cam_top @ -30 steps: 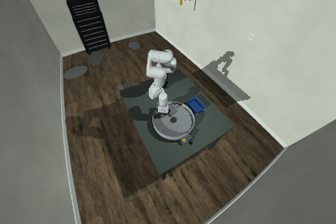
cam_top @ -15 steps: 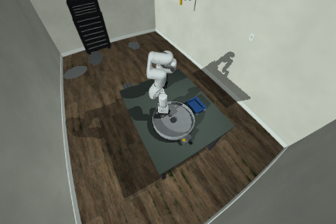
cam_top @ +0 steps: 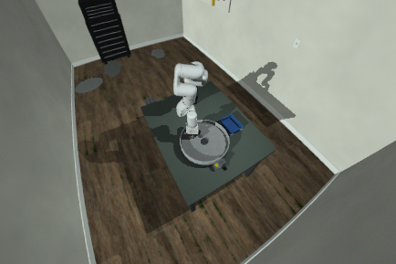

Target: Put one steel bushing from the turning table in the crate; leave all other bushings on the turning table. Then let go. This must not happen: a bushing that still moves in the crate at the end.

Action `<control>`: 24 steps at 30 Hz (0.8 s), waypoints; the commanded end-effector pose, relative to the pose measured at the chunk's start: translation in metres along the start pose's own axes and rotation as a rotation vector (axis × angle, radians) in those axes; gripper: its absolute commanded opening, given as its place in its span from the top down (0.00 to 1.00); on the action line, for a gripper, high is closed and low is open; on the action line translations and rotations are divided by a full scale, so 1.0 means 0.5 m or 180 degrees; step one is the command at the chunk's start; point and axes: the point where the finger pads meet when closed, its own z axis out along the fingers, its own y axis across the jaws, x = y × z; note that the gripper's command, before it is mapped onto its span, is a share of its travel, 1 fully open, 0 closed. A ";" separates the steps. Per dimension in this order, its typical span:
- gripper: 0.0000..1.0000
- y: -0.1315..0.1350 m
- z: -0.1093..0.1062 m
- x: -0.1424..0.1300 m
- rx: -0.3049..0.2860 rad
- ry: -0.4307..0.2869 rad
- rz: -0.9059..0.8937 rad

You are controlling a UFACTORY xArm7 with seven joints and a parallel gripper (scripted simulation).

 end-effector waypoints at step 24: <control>1.00 0.000 0.008 -0.001 0.0040 -0.0045 -0.0001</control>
